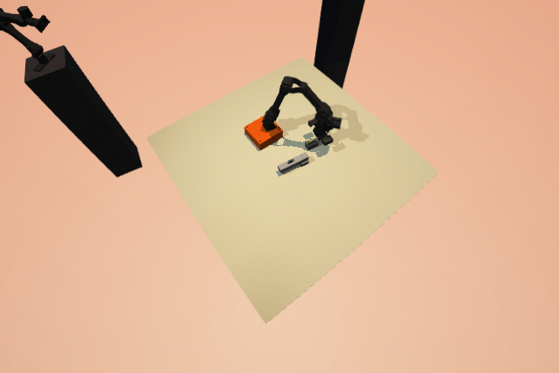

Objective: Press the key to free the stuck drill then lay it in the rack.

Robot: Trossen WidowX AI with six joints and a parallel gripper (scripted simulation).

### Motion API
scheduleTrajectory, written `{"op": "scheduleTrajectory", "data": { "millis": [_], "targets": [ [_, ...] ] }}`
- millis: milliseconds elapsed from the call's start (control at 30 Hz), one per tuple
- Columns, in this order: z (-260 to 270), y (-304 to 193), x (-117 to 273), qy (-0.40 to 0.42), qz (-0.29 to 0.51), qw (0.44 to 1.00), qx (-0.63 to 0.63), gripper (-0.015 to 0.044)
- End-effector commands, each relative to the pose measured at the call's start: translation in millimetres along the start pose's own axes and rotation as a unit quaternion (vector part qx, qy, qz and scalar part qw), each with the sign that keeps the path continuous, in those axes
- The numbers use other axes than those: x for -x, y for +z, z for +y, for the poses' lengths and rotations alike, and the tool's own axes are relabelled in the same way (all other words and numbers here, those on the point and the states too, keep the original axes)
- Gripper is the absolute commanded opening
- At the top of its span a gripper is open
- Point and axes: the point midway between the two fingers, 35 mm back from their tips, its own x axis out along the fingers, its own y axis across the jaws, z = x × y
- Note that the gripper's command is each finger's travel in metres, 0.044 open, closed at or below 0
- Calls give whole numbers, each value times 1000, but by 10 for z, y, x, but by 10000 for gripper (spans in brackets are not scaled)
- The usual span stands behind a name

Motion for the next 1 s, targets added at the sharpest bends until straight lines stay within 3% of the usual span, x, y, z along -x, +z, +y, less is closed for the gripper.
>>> {"op": "scheduleTrajectory", "data": {
  "millis": [0, 900, 967],
  "targets": [
    [6, -3, -41, 1, 0, 1000, -3, 0],
    [17, 0, -306, 1, 0, 1000, -3, 0],
    [12, 29, -244, 1, -5, 1000, 0, 52]
  ]
}}
